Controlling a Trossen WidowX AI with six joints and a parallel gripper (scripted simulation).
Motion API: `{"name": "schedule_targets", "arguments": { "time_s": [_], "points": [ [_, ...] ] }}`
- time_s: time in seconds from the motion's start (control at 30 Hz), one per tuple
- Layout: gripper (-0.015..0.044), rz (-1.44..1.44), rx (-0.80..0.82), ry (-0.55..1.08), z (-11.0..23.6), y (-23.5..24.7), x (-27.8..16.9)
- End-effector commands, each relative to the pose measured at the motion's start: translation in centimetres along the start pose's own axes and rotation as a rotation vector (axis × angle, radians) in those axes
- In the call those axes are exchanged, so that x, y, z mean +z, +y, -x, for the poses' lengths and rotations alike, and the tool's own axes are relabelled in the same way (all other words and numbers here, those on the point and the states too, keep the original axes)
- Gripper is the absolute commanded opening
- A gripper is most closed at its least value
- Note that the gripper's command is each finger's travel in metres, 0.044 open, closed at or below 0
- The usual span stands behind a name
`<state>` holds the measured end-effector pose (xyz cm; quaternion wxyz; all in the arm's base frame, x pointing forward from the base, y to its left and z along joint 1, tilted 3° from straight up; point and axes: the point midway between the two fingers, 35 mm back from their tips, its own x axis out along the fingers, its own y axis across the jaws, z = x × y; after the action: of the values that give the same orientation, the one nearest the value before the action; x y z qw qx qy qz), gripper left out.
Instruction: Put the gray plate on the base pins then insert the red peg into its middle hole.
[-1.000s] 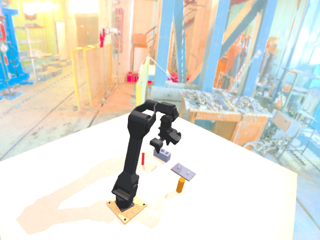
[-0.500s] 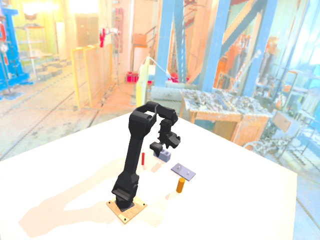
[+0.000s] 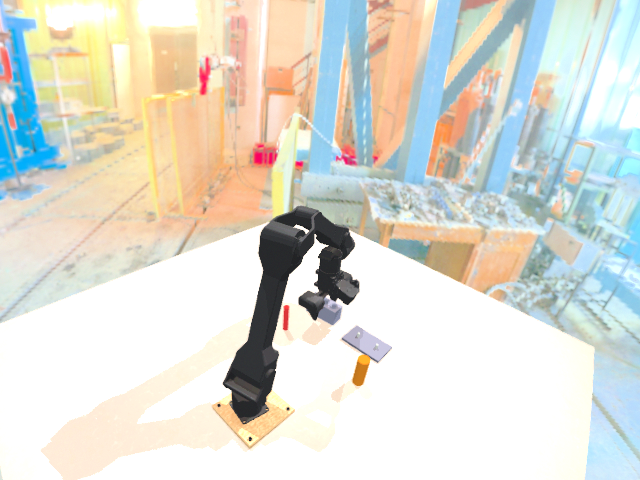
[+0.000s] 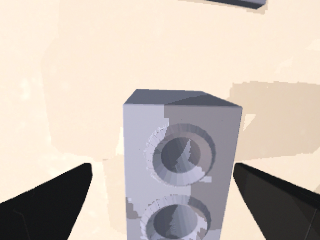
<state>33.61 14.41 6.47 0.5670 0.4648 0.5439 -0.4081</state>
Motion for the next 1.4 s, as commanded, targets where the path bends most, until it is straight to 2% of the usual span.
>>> {"name": "schedule_targets", "arguments": {
  "time_s": [0.0,0.37,0.6,0.7,1.37],
  "points": [
    [0.0414,-0.003,-0.004,0.002,-0.3,-0.2,0.0],
    [0.0125,-0.003,-0.004,0.002,-0.3,-0.2,0.0],
    [0.0078,-0.003,-0.004,0.002,-0.3,-0.2,0.0],
    [0.0,-0.003,-0.004,0.002,-0.1,-0.1,0.0],
    [0.0,0.02,0.004,0.003,6.1,1.1,-0.3]
  ]
}}
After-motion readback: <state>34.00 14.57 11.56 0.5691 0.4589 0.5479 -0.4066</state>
